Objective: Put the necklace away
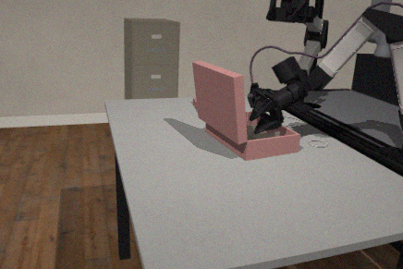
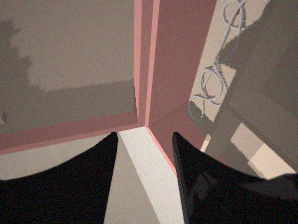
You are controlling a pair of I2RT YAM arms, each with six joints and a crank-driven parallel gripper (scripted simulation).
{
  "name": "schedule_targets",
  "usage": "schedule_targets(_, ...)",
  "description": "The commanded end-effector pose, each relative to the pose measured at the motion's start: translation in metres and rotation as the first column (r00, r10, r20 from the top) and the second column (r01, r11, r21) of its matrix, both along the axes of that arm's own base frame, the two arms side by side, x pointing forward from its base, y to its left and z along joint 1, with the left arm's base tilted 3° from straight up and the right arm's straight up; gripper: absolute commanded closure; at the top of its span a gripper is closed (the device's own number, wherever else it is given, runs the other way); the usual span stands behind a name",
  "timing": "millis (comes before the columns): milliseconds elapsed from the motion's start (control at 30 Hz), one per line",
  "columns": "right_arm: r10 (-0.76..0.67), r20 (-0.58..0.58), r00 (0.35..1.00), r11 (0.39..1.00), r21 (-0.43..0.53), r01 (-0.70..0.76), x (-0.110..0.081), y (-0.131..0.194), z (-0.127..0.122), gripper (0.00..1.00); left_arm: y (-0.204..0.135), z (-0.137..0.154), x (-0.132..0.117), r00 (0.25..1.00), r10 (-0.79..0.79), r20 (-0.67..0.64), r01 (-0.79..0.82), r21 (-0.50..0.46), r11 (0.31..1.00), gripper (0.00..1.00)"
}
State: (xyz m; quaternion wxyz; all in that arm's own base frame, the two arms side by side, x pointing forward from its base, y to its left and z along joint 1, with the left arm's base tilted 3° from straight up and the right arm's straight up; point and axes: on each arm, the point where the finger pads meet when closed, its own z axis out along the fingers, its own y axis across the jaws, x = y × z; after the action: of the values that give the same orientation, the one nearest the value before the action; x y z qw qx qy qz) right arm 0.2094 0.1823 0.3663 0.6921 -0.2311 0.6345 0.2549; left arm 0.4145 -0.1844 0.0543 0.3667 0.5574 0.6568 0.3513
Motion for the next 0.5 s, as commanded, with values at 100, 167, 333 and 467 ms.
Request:
schedule_targets(100, -0.002, 0.035, 0.999, 1.000, 0.022, 0.001, -0.003, -0.003, 0.017, 0.00, -0.002, 0.025, -0.036, 1.000, 0.010, 0.011, -0.010, -0.011, 1.000, 0.31)
schedule_targets(167, -0.002, 0.035, 0.999, 1.000, 0.022, 0.001, -0.003, -0.003, 0.017, 0.00, -0.002, 0.034, -0.054, 1.000, 0.010, 0.011, -0.010, -0.011, 1.000, 0.31)
schedule_targets(333, -0.002, 0.035, 0.999, 1.000, 0.022, 0.001, -0.003, -0.003, 0.017, 0.00, -0.007, 0.037, -0.061, 1.000, 0.004, -0.010, -0.004, -0.041, 0.999, 0.07)
schedule_targets(467, -0.002, 0.035, 0.999, 1.000, 0.022, 0.001, -0.003, -0.003, 0.017, 0.00, -0.019, 0.016, -0.060, 0.991, 0.008, -0.136, -0.028, -0.142, 0.989, 0.00)
